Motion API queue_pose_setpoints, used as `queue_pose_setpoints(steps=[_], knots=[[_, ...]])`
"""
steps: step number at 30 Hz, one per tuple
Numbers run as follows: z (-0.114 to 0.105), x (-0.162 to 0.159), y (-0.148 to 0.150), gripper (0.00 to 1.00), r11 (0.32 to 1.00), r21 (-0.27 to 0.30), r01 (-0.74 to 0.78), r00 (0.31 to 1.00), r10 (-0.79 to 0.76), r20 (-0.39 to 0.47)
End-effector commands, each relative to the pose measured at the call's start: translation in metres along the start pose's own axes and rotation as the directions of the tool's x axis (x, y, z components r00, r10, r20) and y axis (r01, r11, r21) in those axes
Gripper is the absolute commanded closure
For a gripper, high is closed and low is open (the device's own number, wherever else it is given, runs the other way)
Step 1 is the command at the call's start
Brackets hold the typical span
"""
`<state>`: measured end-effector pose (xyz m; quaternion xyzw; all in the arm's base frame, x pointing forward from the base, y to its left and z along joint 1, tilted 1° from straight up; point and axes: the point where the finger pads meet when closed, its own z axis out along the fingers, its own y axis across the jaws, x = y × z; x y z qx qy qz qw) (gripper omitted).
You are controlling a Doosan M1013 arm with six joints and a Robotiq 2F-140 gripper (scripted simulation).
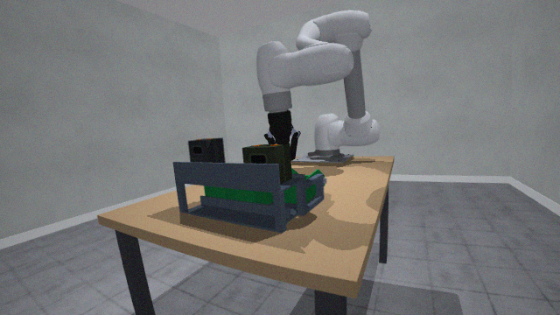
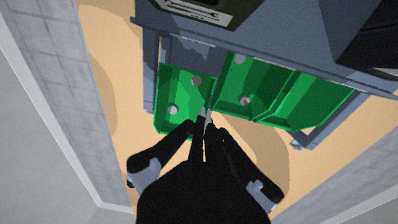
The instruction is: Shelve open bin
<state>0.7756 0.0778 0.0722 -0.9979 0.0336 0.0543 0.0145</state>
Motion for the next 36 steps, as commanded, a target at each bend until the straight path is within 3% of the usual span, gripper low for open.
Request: queue_pose_setpoints(steps=[1,36], knots=[[0.000,0.001,0.000,1.00,1.000,0.000,0.000,1.000,0.000,-0.001],[0.000,0.013,0.000,1.00,1.000,0.000,0.000,1.000,0.000,-0.019]])
